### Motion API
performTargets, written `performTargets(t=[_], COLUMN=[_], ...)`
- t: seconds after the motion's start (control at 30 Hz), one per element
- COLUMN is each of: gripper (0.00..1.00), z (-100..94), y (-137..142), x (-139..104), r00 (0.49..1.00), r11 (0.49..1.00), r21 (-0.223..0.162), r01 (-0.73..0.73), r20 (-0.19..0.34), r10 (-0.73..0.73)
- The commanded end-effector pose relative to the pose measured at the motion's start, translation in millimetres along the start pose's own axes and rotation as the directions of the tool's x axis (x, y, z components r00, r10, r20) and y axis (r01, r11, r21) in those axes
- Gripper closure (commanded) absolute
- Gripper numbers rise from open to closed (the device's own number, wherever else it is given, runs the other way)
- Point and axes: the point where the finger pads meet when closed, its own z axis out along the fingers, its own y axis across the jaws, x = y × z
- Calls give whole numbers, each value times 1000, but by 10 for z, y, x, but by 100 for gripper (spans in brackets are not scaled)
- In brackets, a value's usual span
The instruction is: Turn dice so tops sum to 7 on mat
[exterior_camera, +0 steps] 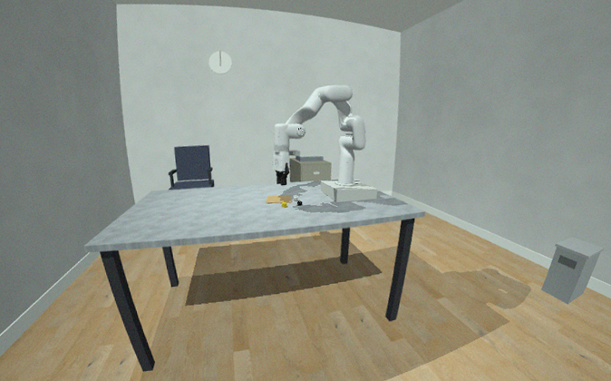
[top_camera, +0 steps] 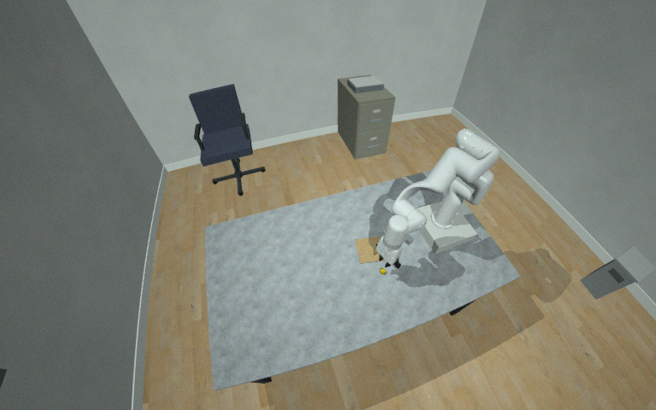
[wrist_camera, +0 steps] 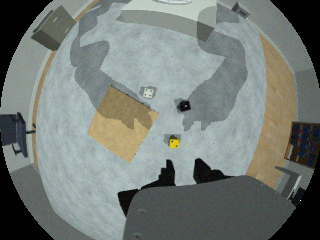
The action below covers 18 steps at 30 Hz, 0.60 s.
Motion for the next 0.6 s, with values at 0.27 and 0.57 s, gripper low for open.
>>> performTargets(t=[0.27, 0.57], gripper=[0, 0], z=[-11, -2], y=[0, 1], x=[-27, -24], r00=[1000, 999], r11=[1000, 999], r21=[0, -1], r01=[0, 33], r20=[-29, -29], r10=[0, -33])
